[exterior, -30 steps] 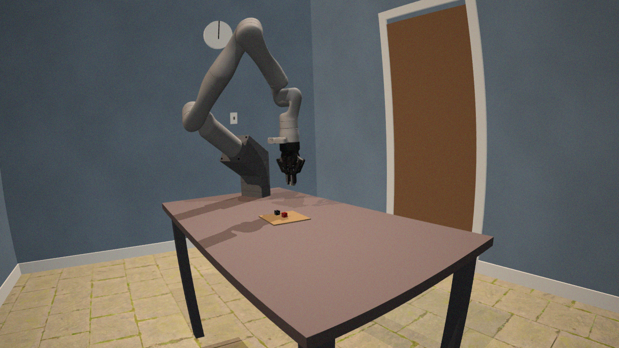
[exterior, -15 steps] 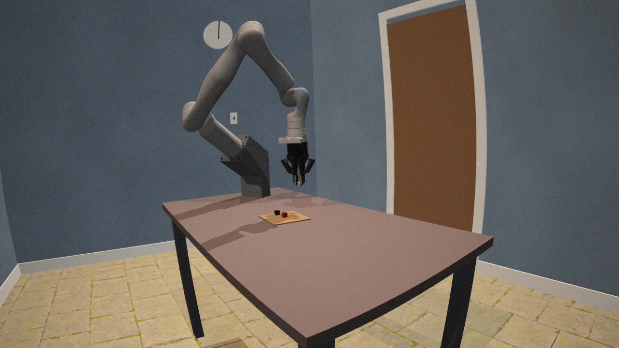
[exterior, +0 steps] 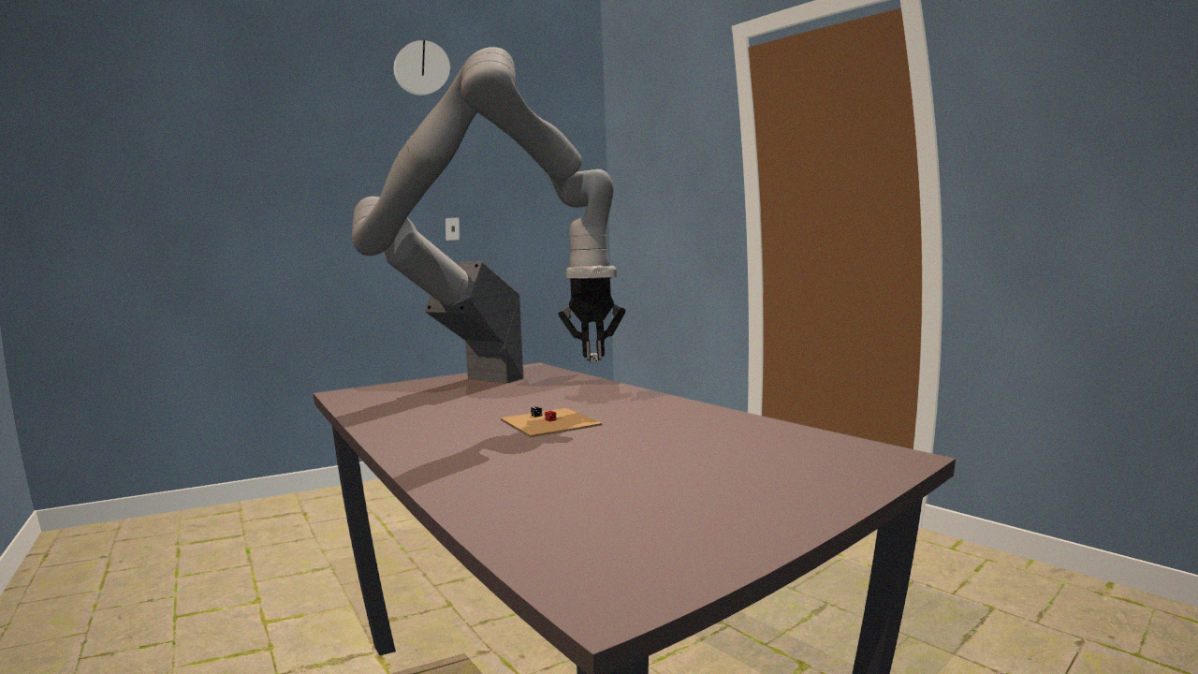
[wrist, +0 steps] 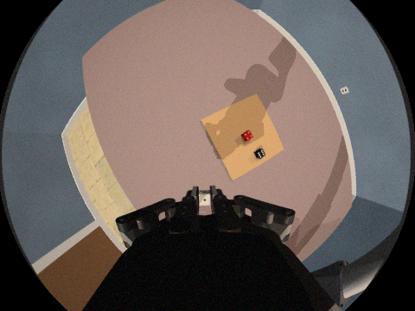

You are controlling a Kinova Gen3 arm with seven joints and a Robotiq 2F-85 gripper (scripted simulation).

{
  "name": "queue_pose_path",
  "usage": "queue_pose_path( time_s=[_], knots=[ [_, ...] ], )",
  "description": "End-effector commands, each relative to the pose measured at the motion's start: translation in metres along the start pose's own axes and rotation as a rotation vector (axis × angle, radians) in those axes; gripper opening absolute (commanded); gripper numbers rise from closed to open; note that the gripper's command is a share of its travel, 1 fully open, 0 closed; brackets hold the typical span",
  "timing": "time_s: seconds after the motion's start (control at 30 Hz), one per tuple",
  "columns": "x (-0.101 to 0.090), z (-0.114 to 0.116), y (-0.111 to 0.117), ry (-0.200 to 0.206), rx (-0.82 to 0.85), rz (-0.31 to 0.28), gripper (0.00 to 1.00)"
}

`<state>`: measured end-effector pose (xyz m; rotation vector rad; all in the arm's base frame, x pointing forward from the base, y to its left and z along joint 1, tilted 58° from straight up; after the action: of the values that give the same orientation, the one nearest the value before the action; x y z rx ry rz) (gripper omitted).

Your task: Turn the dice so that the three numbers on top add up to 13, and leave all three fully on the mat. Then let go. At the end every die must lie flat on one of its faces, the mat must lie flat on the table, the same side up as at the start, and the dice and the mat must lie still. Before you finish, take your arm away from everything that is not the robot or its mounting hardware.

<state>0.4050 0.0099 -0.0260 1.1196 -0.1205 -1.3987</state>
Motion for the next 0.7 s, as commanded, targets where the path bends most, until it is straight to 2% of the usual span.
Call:
queue_pose_path(
  time_s=[0.0,0.33,0.67],
  knots=[
    [0.002,-0.006,0.004,-0.007,-0.082,-0.005,0.11],
    [0.004,-0.017,0.013,-0.010,-0.278,-0.008,0.11],
    [0.004,-0.022,0.017,-0.012,-0.359,-0.010,0.11]
  ],
)
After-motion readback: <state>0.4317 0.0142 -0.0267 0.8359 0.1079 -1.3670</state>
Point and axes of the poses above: the point where the finger pads meet when closed, its own x axis out along the fingers, its own z axis across the jaws, y = z × x, the point moved 2 cm from there along -x, back along the fingers, and after that the axes turned 4 degrees about -x, right-handed, at the moved point
